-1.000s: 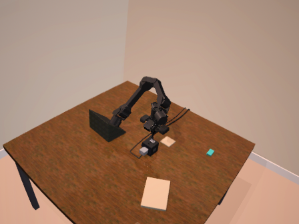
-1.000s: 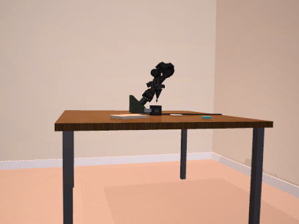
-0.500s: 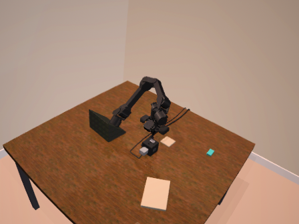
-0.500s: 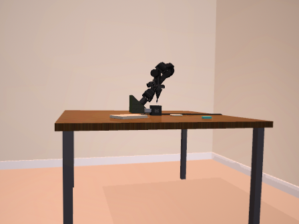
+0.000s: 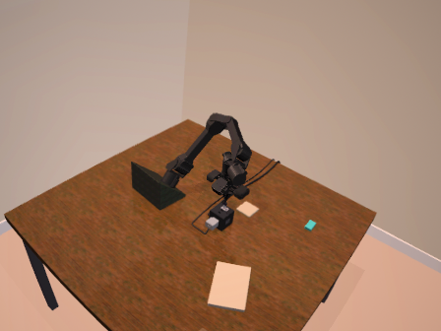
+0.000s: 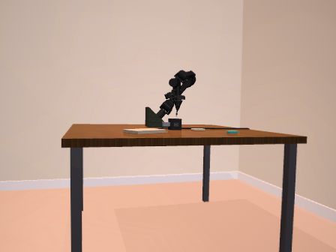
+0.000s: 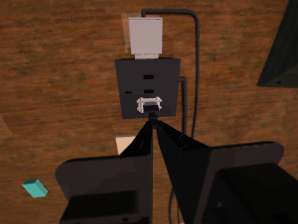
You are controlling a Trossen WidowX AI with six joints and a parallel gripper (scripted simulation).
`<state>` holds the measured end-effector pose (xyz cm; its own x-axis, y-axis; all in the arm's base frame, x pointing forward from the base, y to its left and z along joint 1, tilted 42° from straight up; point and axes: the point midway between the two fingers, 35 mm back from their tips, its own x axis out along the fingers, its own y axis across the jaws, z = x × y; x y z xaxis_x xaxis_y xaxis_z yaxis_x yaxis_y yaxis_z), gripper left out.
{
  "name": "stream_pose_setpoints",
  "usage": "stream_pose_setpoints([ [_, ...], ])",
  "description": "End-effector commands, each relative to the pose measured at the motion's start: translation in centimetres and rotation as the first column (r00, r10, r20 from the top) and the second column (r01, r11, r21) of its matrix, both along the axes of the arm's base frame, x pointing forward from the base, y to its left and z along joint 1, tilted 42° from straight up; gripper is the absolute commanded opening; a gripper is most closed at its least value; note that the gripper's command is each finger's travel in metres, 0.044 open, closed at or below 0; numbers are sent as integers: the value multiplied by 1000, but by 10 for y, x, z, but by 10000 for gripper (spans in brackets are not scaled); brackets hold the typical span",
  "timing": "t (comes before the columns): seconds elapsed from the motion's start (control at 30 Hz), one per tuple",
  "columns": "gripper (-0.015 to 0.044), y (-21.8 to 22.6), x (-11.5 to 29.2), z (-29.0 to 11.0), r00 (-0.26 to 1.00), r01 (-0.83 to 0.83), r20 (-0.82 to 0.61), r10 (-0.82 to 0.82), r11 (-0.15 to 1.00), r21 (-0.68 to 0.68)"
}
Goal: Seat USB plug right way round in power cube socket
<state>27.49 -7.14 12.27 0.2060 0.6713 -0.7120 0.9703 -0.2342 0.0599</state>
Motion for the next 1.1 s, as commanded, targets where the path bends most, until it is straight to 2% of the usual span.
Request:
stream_pose_setpoints([
  [0.0,0,1,0,-1,1000,-4,1,4,1000,9],
  [1.07,0,6,1,-2,1000,-4,5,3,999,38],
])
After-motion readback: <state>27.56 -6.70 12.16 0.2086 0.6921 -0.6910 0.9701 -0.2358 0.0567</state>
